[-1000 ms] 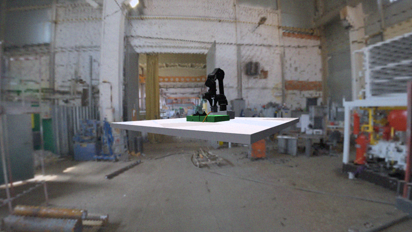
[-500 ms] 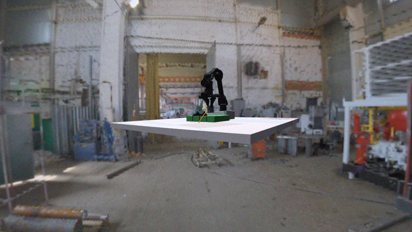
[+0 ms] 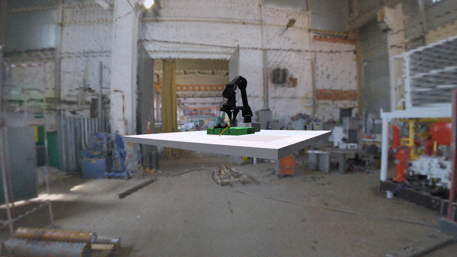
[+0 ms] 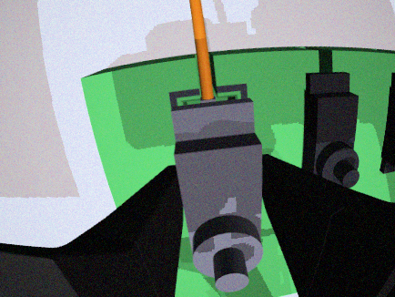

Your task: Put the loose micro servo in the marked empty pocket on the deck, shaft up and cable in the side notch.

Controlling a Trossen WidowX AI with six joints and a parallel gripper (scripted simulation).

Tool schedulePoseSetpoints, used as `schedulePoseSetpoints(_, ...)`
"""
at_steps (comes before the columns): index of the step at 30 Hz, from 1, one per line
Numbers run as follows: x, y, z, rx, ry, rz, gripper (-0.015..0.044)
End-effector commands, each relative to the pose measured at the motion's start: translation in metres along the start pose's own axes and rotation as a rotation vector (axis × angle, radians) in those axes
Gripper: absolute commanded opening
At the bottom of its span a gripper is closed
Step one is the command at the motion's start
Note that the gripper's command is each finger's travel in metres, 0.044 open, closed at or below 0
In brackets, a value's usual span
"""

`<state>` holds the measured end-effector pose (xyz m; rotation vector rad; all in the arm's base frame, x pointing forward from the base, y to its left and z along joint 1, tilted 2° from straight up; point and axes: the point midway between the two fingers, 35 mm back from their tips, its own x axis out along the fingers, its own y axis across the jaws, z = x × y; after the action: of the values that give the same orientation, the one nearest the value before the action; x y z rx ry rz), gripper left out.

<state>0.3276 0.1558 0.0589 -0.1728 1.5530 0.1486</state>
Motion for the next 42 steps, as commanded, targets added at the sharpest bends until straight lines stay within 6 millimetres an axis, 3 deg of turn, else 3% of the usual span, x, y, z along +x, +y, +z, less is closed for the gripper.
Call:
schedulePoseSetpoints(1,0.004,-0.001,0.000,-0.004,0.002,-0.006,0.0000)
schedulePoseSetpoints(19,0.004,-0.002,0.000,-0.004,0.002,-0.006,0.0000)
schedulePoseSetpoints(42,0.022,-0.002,0.000,-0.004,0.002,-0.007,0.0000)
